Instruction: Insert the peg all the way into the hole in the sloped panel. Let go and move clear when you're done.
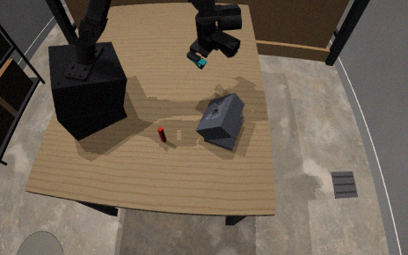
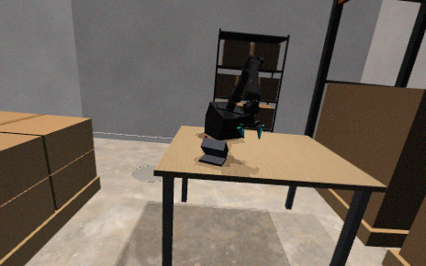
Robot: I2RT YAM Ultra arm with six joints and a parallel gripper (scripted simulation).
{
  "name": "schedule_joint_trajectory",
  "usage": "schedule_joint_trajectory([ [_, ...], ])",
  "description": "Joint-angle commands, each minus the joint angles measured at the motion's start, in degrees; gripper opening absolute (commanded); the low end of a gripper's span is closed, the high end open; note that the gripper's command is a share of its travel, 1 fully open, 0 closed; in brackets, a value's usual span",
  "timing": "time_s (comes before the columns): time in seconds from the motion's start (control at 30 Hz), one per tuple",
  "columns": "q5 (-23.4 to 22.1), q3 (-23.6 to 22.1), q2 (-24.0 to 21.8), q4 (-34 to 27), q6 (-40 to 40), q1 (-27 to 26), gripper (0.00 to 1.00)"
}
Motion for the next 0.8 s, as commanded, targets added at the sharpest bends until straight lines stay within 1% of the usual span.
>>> schedule_joint_trajectory([
  [0.0, 0.17, -0.83, 0.32, 1.28, -3.89, -1.33, 1.0],
  [0.03, 0.19, 0.05, -0.45, 1.54, -5.17, -2.37, 1.0],
  [0.07, 0.14, -1.48, 0.08, 1.57, -6.22, -3.3, 1.0],
  [0.1, 0.12, -1.93, 0.81, 1.66, -7.26, -4.22, 1.0],
  [0.5, 0.26, -6.44, 2.56, 3.02, -20.19, -15.5, 1.0],
  [0.57, 0.26, -6.44, 2.56, 3.02, -20.19, -15.5, 1.0],
  [0.6, 0.29, -5.54, 1.85, 3.25, -21.5, -16.58, 1.0],
  [0.63, 0.21, -7.11, 2.77, 3.29, -22.54, -17.49, 1.0],
  [0.77, 0.21, -8.73, 3.38, 3.72, -26.7, -21.14, 1.0],
])
